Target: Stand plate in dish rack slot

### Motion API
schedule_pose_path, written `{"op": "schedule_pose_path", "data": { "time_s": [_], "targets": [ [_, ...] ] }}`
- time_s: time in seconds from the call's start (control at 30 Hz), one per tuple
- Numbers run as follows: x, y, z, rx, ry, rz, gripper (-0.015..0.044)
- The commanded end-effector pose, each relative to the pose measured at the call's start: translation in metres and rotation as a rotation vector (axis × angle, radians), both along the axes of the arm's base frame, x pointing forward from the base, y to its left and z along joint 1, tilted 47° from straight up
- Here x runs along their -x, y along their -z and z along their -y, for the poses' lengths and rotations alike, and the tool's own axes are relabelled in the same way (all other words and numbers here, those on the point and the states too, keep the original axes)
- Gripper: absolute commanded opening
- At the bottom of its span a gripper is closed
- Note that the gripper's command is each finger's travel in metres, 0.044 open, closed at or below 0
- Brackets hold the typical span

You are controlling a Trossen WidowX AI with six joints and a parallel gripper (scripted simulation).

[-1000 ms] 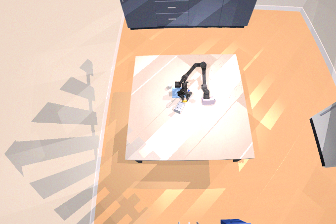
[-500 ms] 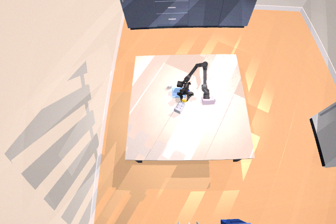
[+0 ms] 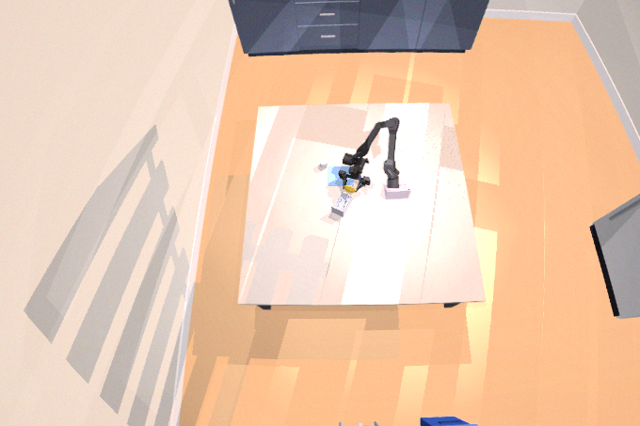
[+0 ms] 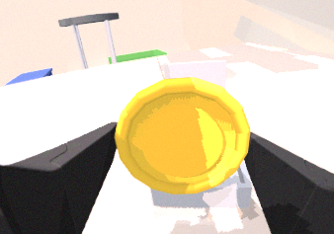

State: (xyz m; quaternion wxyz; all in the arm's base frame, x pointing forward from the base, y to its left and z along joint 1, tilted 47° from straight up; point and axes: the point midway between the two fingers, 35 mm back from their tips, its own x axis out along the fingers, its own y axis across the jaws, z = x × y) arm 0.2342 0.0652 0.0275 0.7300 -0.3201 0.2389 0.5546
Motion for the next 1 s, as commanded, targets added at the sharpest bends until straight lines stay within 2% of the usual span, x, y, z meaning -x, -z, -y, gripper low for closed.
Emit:
{"op": "schedule_pose_path", "data": {
  "time_s": [0.0, 0.13, 0.97],
  "targets": [
    [0.000, -0.003, 0.004, -0.014, -0.042, 0.106, 0.0000],
    [0.001, -0.005, 0.006, -0.017, -0.070, 0.181, 0.0000],
    [-0.012, 0.012, -0.012, -0.015, -0.070, 0.181, 0.0000]
  ]
}}
